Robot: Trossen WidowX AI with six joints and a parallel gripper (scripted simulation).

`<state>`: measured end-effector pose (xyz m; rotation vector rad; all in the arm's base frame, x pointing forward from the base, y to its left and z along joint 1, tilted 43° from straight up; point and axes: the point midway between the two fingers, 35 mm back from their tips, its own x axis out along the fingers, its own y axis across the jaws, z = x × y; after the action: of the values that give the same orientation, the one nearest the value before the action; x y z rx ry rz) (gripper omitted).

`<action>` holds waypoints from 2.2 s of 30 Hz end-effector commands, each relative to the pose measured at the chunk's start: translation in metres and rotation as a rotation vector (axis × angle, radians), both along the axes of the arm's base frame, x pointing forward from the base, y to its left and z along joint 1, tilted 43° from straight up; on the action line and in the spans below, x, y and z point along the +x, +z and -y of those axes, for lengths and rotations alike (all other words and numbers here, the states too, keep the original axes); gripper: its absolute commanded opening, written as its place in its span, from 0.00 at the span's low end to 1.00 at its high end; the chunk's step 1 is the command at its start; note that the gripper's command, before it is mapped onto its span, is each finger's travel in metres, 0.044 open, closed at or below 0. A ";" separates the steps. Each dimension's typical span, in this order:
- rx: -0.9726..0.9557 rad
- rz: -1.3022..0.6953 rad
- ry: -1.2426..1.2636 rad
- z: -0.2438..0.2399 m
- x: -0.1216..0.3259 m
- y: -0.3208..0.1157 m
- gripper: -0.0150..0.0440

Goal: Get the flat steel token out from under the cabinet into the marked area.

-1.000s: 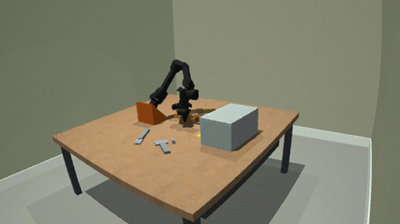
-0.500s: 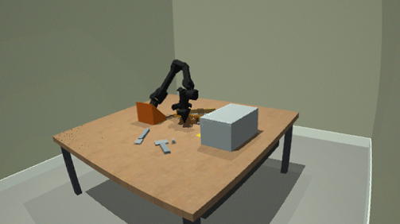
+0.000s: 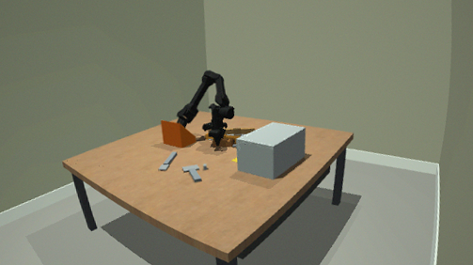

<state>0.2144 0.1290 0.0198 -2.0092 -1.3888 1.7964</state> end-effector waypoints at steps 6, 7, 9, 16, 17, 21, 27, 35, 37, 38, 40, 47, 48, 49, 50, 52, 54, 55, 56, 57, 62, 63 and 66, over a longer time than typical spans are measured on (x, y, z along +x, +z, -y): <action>0.001 0.004 0.003 0.000 0.000 0.000 0.61; 0.001 0.004 0.003 0.000 0.000 0.000 0.60; 0.001 0.004 0.003 0.000 0.000 0.000 0.58; 0.001 0.004 0.003 0.000 0.000 0.000 0.50; 0.001 0.004 0.003 0.000 0.000 0.000 0.48; 0.001 0.004 0.003 0.000 0.000 0.000 0.44; 0.001 0.002 0.002 0.000 0.000 0.000 0.25; 0.000 -0.005 -0.004 0.000 0.000 0.000 0.30; 0.000 -0.002 -0.001 0.000 0.000 0.000 0.39; 0.000 -0.002 -0.001 0.000 0.000 0.000 0.43; 0.000 -0.002 -0.001 0.000 0.000 0.000 0.52; 0.005 -0.007 -0.001 0.000 0.000 0.000 0.68; 0.004 -0.007 -0.002 0.000 0.000 0.000 0.71; 0.004 -0.008 -0.002 0.000 0.000 0.000 0.71; 0.004 -0.008 -0.003 0.001 0.000 0.000 0.71; 0.004 -0.009 -0.004 0.002 0.000 0.000 0.71; 0.004 -0.010 -0.005 0.002 0.000 0.000 0.71; 0.004 -0.011 -0.005 0.002 0.000 0.000 0.71; 0.004 -0.011 -0.006 0.002 0.000 0.000 0.71; 0.004 -0.012 -0.007 0.002 0.000 0.000 0.71; 0.002 -0.013 -0.008 0.010 0.001 0.009 0.71; 0.002 -0.014 -0.009 0.012 0.002 0.012 0.71; 0.001 -0.017 -0.013 0.020 0.003 0.020 0.71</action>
<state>0.2143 0.1158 0.0318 -1.9808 -1.3702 1.8094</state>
